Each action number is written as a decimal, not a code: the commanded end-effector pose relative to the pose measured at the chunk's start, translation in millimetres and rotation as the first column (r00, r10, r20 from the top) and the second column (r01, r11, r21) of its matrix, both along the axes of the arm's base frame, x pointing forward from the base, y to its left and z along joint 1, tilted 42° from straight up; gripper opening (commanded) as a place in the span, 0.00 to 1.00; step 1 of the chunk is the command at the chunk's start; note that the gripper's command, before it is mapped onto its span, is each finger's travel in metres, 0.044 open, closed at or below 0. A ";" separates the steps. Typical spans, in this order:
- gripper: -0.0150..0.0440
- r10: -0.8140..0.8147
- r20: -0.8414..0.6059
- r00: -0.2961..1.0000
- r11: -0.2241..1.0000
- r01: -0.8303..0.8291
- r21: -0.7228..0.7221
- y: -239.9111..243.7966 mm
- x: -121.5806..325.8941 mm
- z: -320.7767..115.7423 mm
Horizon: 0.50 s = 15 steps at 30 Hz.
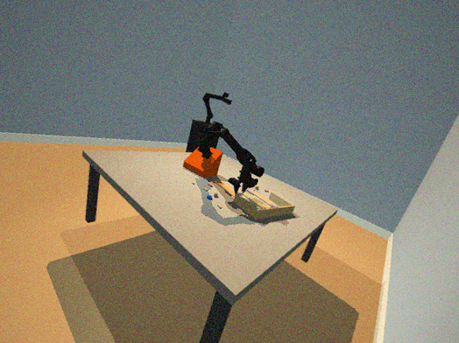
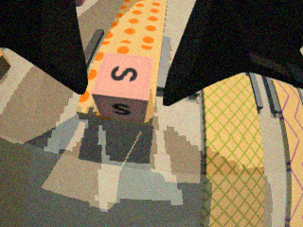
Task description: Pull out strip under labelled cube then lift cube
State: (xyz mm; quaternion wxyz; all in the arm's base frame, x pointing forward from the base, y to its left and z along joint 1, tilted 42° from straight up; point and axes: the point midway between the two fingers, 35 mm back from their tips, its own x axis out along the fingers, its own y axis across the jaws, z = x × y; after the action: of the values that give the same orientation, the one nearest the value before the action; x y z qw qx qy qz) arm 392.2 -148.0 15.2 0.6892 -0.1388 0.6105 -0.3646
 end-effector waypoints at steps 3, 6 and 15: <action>0.68 0.004 -0.011 1.000 1.000 -0.004 -0.001 -4.4 -2.7 -7.2; 0.63 -0.002 -0.003 1.000 1.000 0.002 -0.001 -4.3 -1.3 -4.8; 0.43 -0.002 -0.003 1.000 1.000 0.002 -0.001 -4.3 -1.3 -4.8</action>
State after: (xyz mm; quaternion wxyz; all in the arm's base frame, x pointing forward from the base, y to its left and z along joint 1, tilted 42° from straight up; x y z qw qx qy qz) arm 390.7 -152.3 9.9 0.6877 -0.1394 0.6120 -0.3648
